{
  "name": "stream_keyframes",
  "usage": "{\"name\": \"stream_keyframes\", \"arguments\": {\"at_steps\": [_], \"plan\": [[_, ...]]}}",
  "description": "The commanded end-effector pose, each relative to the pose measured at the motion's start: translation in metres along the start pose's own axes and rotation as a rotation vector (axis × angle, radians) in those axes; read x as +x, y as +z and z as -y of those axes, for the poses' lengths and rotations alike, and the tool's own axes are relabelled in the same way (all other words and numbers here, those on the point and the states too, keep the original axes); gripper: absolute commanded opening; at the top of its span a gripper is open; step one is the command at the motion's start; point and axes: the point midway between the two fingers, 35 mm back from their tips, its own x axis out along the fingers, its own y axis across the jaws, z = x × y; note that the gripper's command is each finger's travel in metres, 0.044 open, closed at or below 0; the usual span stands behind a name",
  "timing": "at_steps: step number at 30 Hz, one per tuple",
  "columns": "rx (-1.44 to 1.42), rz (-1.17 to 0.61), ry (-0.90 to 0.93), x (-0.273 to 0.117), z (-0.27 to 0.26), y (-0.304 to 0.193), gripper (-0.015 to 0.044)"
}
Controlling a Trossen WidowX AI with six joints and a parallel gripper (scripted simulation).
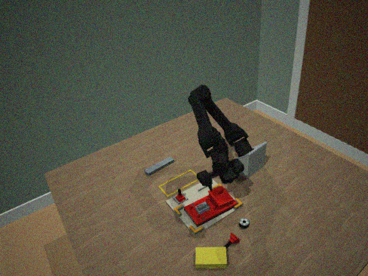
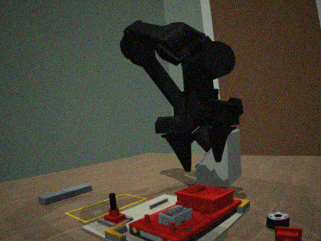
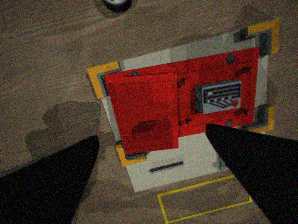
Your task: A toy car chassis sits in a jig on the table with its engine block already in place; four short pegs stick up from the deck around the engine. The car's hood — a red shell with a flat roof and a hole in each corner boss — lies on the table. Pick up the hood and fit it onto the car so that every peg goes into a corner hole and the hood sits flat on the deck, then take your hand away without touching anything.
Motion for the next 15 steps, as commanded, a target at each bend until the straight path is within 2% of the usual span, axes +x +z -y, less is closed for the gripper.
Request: {"name": "stream_keyframes", "arguments": {"at_steps": [1, 15], "plan": [[-0.005, -0.004, -0.005, 0.003, 0.000, 0.000, 0.0440], [-0.005, -0.004, -0.005, 0.015, 0.001, 0.000, 0.0440]]}}
